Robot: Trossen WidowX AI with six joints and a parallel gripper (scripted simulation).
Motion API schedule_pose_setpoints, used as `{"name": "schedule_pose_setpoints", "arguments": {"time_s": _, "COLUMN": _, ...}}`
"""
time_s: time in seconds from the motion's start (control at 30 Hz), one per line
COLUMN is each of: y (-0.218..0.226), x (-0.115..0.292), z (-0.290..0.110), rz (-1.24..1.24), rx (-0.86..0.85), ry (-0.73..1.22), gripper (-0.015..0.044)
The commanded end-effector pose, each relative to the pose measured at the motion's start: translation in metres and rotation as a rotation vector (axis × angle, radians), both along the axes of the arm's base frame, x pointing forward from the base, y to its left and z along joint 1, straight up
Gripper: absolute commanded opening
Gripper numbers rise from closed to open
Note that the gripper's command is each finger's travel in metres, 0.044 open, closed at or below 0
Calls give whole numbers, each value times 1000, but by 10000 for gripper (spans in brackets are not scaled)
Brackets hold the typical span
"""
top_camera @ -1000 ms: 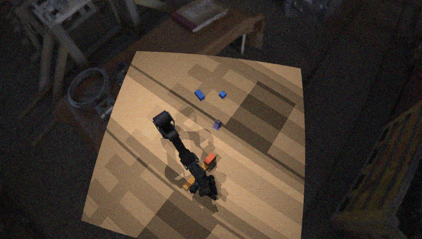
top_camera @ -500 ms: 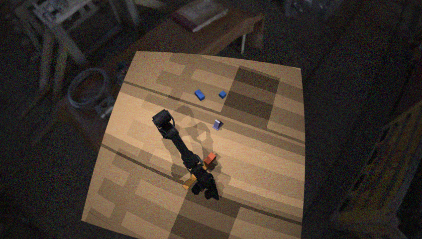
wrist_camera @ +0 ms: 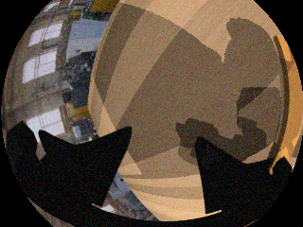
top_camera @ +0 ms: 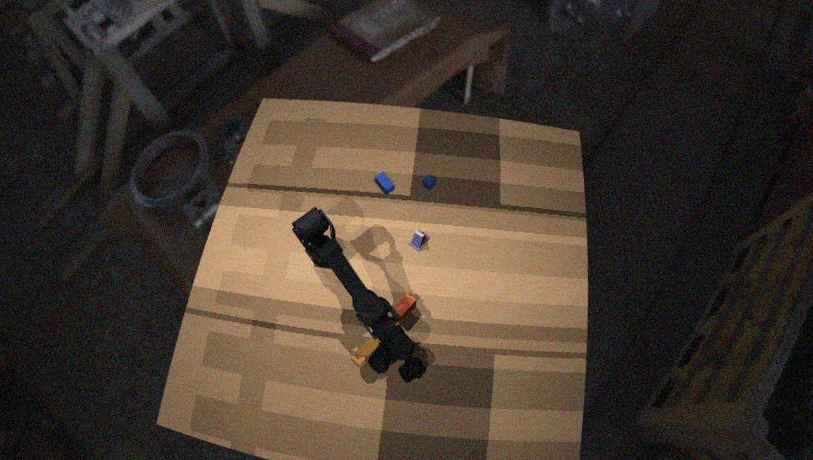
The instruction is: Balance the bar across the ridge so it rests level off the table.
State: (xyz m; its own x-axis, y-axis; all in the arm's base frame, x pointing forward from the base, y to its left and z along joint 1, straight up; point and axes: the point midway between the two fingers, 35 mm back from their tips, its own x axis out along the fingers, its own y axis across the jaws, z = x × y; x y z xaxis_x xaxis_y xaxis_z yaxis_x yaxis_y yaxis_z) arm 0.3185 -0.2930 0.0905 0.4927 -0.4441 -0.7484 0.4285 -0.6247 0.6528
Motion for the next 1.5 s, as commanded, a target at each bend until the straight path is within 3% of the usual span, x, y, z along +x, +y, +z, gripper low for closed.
{"name": "schedule_pose_setpoints", "arguments": {"time_s": 0.0, "y": 3, "x": -3, "z": 10, "rz": 16, "rx": 6, "ry": 38, "gripper": 315}}
{"name": "schedule_pose_setpoints", "arguments": {"time_s": 1.47, "y": 100, "x": -86, "z": 80, "rz": 319, "rx": 369, "ry": 596, "gripper": 315}}
